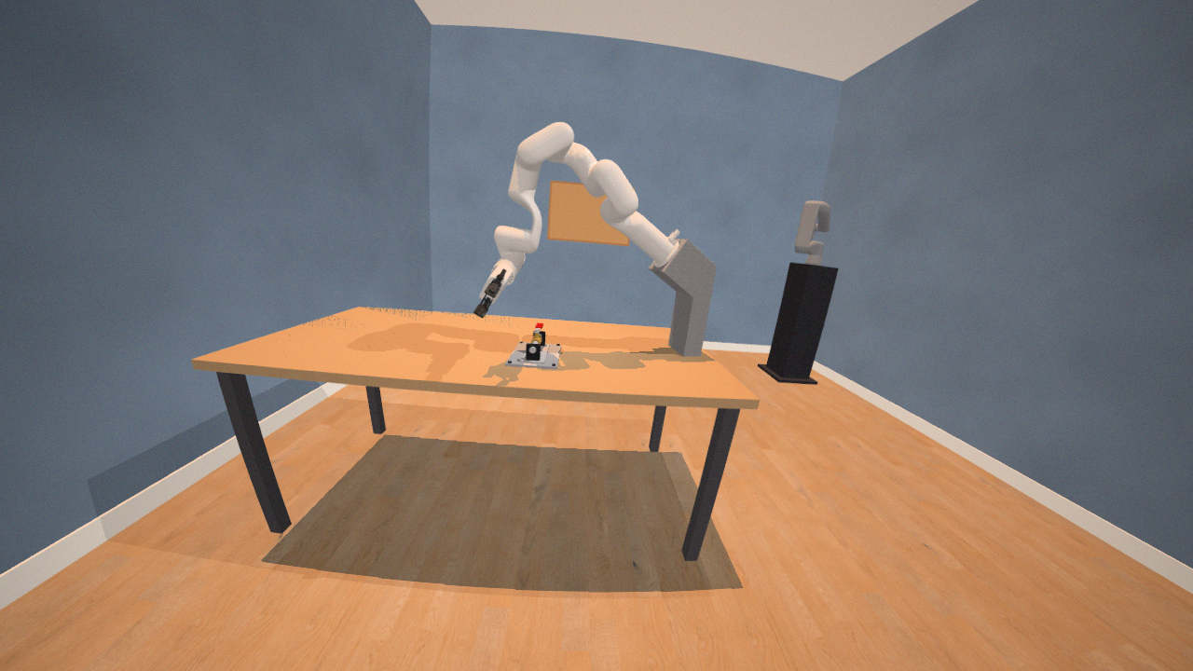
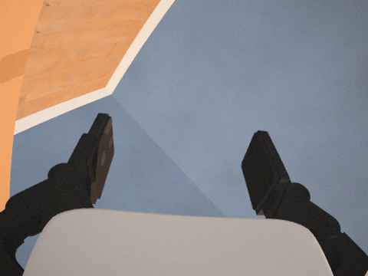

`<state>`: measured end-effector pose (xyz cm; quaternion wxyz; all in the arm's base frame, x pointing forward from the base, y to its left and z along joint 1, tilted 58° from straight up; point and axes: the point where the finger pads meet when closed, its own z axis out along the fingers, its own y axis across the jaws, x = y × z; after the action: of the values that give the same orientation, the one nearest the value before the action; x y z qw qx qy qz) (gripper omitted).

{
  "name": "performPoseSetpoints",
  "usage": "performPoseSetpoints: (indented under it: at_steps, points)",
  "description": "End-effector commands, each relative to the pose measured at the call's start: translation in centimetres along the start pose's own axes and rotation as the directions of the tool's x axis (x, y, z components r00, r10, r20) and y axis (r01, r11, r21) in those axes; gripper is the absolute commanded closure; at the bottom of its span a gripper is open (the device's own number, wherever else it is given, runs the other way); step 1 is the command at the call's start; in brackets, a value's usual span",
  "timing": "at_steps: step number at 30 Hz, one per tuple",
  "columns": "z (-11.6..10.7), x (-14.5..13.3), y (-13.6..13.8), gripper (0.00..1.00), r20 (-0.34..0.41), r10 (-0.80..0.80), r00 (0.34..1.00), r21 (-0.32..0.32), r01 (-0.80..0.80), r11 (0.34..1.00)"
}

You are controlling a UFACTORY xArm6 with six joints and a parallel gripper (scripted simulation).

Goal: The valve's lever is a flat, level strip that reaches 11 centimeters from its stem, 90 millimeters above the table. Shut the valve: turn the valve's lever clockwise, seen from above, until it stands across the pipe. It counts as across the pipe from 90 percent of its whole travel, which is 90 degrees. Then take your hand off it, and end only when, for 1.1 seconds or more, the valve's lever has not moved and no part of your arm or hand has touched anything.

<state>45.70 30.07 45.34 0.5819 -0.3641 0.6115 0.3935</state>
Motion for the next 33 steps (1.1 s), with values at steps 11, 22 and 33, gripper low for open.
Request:
performPoseSetpoints:
  at_steps: [11, 22, 33]
  points:
    - [-12.6, 6.6, -3.8, 0.0, -0.506, -0.389, 0.77, 0.096, 0.498, 0.862]
    - [-24.7, 13.2, -7.3, 0.0, -0.835, -0.48, 0.27, -0.059, 0.822, 0.566]
    - [-27.5, 14.7, -8.1, 0.0, -0.878, -0.461, 0.131, -0.125, 0.866, 0.484]
